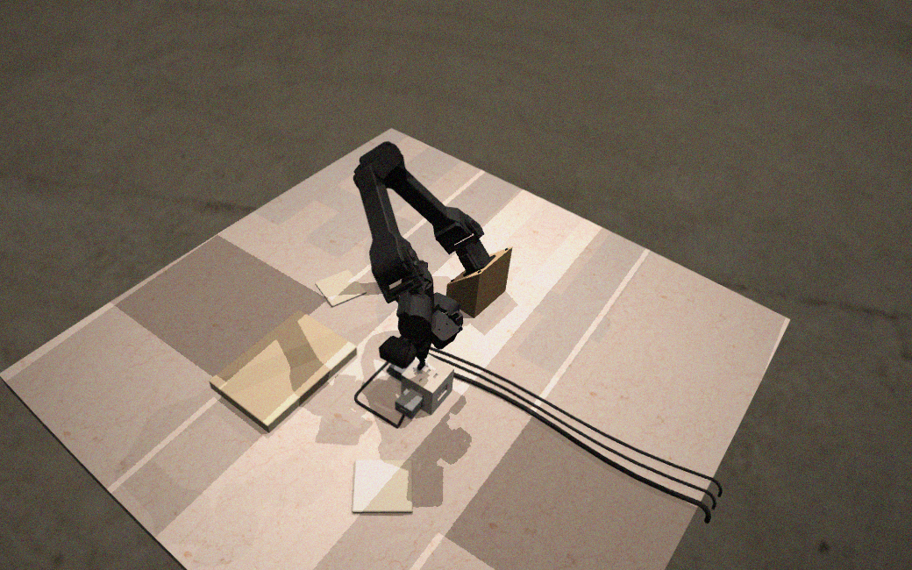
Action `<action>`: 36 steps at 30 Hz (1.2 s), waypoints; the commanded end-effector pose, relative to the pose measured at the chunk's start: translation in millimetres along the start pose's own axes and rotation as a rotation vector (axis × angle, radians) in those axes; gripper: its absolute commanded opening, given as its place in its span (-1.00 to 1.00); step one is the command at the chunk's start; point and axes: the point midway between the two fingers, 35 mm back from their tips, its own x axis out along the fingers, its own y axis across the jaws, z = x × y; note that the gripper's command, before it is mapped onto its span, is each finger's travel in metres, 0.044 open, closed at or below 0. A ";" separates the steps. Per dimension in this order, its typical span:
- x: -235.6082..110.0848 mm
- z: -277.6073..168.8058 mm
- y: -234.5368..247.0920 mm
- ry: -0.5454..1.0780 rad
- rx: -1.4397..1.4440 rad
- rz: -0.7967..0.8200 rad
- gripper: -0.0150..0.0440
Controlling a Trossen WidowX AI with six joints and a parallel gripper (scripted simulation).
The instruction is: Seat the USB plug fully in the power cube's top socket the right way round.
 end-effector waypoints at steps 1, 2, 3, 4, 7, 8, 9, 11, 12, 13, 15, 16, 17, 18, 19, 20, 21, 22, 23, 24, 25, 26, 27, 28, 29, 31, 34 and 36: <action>2.7 -1.5 -0.2 0.008 -0.002 0.003 -0.49; 2.7 -1.5 -0.2 0.008 -0.002 0.003 -0.49; 2.7 -1.5 -0.2 0.008 -0.002 0.003 -0.49; 2.7 -1.5 -0.2 0.008 -0.002 0.003 -0.49; 2.7 -1.5 -0.2 0.008 -0.002 0.003 -0.49; 2.7 -1.5 -0.2 0.008 -0.002 0.003 -0.49; 2.7 -1.5 -0.2 0.008 -0.002 0.003 -0.49; 0.0 0.4 0.0 -0.001 0.000 -0.001 -0.31; 0.0 0.4 0.0 -0.001 0.000 -0.001 -0.22; 0.0 0.4 0.0 -0.001 0.000 -0.001 -0.17; 0.0 0.4 0.0 -0.001 0.000 -0.001 -0.17; 0.0 0.4 0.0 -0.001 0.000 -0.001 -0.17; 0.0 0.4 0.0 -0.001 0.000 -0.001 -0.17; 0.0 0.4 0.0 -0.001 0.000 -0.001 -0.17; 0.0 0.4 0.0 -0.001 0.000 -0.001 -0.17; 0.0 0.4 0.0 -0.001 0.000 -0.001 -0.17; 0.0 0.4 0.0 -0.001 0.000 -0.001 -0.17; 0.0 0.4 0.0 -0.001 0.000 -0.001 -0.17; 0.0 0.4 0.0 -0.001 0.000 -0.001 -0.17; 0.0 0.4 0.0 -0.001 0.000 -0.001 -0.17; 0.0 0.4 0.0 -0.001 0.000 -0.001 -0.17; 0.0 0.4 0.0 -0.001 0.000 -0.001 -0.17; 0.0 0.4 0.0 -0.001 0.000 -0.001 -0.17; 0.0 0.4 0.0 -0.001 0.000 -0.001 -0.17; 0.0 0.4 0.0 -0.001 0.000 -0.001 -0.17; 0.0 0.4 0.0 -0.001 0.000 -0.001 -0.17; -3.1 0.7 -0.1 -0.001 0.000 -0.001 -0.17; -5.1 1.0 -0.1 -0.001 0.000 -0.001 -0.17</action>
